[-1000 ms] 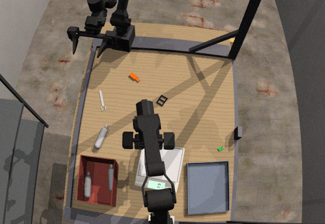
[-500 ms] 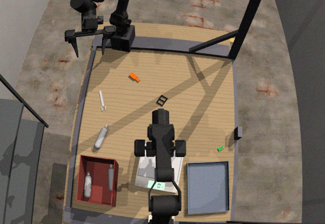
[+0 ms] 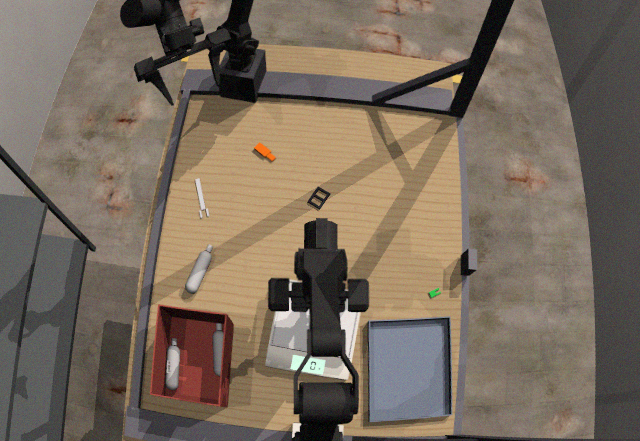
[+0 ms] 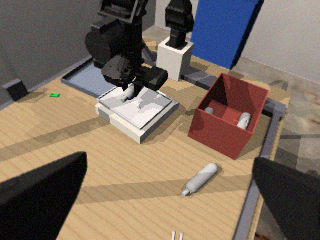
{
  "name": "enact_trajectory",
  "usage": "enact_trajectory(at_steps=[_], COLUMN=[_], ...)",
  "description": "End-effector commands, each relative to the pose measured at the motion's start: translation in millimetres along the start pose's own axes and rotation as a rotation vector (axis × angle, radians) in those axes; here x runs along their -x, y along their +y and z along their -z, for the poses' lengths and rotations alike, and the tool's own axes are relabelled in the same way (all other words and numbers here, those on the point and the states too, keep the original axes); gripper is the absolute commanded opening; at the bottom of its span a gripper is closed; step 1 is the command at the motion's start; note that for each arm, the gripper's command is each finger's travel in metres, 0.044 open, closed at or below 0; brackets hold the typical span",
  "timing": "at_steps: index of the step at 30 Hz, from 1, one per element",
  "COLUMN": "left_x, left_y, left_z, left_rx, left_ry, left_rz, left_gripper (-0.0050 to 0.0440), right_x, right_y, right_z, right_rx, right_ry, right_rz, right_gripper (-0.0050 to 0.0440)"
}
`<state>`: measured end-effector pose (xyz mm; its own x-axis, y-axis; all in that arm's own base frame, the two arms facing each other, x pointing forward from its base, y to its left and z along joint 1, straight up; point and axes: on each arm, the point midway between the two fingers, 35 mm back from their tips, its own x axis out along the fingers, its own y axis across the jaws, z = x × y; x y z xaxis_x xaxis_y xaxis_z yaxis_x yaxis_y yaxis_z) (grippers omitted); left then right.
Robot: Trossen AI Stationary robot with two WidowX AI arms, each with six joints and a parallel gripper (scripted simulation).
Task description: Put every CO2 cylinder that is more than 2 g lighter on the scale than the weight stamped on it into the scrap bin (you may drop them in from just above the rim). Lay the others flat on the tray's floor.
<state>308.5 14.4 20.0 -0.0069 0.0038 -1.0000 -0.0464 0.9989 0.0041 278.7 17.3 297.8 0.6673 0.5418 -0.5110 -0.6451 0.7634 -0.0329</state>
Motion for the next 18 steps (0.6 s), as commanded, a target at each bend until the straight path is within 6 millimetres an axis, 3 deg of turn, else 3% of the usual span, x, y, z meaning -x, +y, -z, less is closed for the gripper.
enact_trajectory(at_steps=[1, 7, 18], left_x=[5, 3, -24], left_y=[0, -1, -1], left_z=[-3, 2, 8], left_rx=[0.001, 0.003, 0.002], left_ry=[-0.020, -0.024, 0.002], left_rz=[-0.001, -0.001, -0.001], left_gripper=[-0.0050, -0.0050, -0.0050], right_x=[4, 4, 4], right_y=[2, 2, 4], right_z=[-2, -3, 0], right_rx=[-0.005, -0.004, -0.009], right_ry=[0.011, 0.012, 0.015], right_rz=[-0.018, -0.017, -0.019], right_gripper=[0.0440, 0.0440, 0.0440])
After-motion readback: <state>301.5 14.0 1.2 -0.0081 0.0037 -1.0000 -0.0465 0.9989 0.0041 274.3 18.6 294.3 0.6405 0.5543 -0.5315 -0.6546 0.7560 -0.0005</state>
